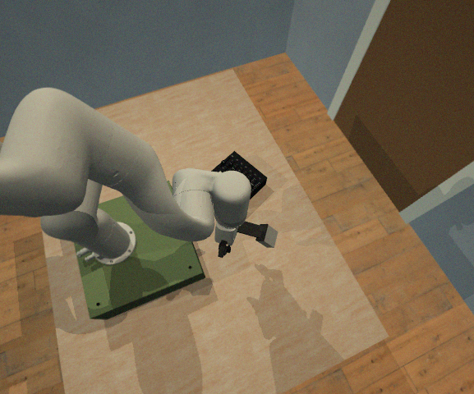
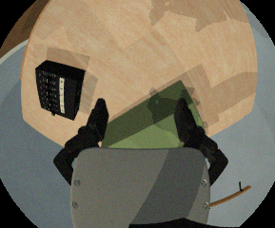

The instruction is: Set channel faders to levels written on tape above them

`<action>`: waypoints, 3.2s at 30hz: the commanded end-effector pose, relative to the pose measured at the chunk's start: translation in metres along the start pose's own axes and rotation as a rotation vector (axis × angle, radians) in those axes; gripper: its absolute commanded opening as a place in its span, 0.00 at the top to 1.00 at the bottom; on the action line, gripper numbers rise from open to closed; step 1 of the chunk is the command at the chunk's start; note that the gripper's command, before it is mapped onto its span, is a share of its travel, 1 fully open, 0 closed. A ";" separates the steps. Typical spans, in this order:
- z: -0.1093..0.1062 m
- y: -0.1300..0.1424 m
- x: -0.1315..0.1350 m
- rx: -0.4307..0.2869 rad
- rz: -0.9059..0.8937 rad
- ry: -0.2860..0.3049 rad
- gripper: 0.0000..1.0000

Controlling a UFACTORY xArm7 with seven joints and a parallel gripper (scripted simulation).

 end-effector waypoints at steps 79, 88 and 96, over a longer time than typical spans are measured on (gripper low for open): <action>-0.025 0.078 -0.240 -0.022 -0.030 0.007 0.00; -0.012 0.072 -0.249 -0.043 0.375 0.037 0.00; 0.005 0.065 -0.258 -0.045 0.747 0.069 0.00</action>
Point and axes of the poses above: the point where the finger pads meet when closed, its own z axis out along the fingers, its own x axis across the jaws, y = z × x, the point moved 10 cm from there along -z, back along the fingers, and after that the axes turned 9 degrees about z, right-handed, at the moved point
